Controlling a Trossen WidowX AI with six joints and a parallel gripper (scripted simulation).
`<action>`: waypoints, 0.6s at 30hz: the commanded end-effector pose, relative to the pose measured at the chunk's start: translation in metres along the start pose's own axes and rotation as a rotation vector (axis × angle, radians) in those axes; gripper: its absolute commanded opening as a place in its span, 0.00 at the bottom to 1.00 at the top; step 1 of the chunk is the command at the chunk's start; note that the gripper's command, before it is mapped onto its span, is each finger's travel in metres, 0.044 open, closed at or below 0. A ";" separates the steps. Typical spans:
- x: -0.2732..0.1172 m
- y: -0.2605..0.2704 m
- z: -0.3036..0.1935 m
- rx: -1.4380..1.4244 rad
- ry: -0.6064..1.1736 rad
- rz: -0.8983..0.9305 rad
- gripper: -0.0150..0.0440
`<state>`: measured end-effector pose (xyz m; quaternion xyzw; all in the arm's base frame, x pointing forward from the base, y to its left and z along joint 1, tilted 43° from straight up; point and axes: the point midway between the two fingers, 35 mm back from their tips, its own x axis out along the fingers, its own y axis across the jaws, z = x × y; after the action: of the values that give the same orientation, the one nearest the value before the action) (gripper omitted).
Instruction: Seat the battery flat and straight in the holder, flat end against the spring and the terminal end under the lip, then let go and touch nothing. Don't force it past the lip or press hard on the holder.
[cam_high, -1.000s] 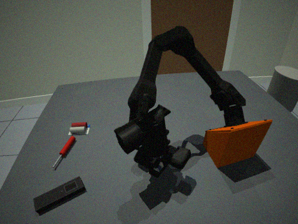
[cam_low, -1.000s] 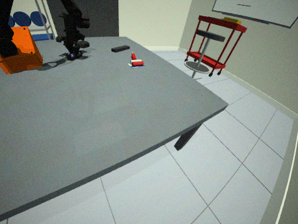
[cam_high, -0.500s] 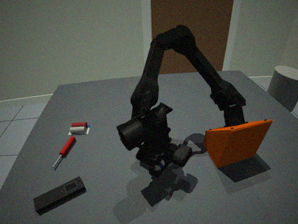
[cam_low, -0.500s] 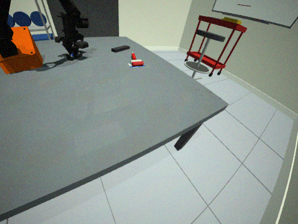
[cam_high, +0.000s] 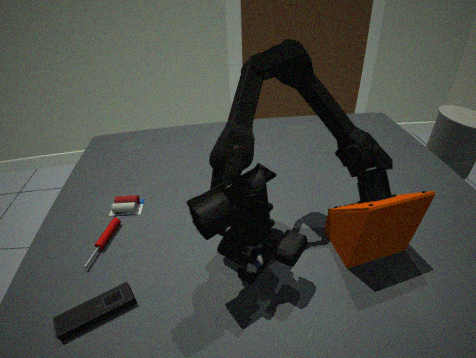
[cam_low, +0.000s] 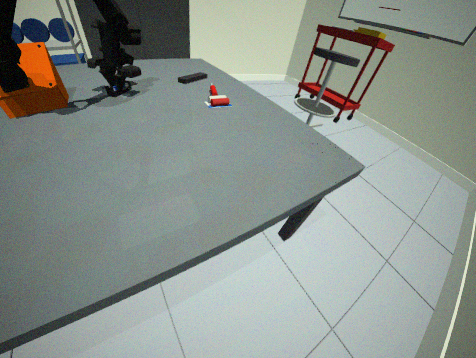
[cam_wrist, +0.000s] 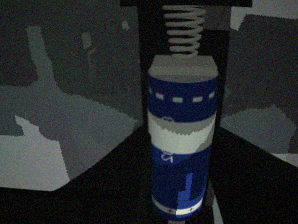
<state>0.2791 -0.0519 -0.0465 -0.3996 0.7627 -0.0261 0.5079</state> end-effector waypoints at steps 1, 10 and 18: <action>0.000 0.000 0.000 -0.004 0.000 0.000 0.39; 0.000 0.000 -0.001 -0.004 -0.001 0.000 0.48; -0.006 0.000 -0.001 -0.002 -0.001 0.001 0.57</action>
<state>0.2785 -0.0516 -0.0451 -0.4008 0.7632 -0.0244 0.5062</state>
